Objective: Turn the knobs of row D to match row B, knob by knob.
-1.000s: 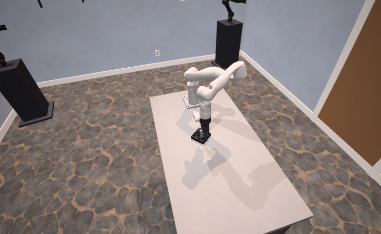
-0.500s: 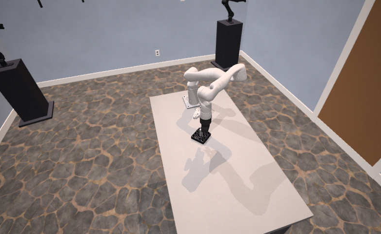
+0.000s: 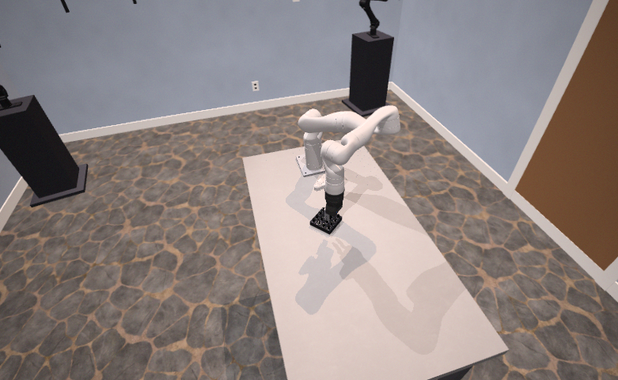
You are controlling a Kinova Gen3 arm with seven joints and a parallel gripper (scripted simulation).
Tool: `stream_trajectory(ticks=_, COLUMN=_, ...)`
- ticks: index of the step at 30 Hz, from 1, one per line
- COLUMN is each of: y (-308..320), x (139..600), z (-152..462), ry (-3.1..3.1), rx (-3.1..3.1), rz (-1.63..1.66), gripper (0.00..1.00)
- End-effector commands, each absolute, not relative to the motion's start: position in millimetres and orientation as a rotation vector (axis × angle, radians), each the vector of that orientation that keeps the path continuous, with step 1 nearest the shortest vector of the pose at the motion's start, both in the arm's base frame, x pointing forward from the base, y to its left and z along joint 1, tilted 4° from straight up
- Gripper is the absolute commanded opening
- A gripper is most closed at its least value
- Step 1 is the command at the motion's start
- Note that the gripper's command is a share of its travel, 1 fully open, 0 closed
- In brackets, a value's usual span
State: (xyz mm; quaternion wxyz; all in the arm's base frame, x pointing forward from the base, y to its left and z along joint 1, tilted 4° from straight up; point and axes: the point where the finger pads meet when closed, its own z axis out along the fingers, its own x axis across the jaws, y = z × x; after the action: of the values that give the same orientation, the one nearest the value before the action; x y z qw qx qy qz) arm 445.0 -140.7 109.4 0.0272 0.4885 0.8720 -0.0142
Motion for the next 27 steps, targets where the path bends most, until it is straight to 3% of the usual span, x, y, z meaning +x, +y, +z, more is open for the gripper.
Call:
stream_trajectory(ticks=1, y=-141.2, x=445.4, z=109.9, ry=2.684, rx=1.524, rz=-0.046, gripper=0.46)
stream_trajectory(ticks=27, y=-139.9, x=445.9, z=110.5, ry=2.645, rx=1.589, rz=-0.045, gripper=0.46)
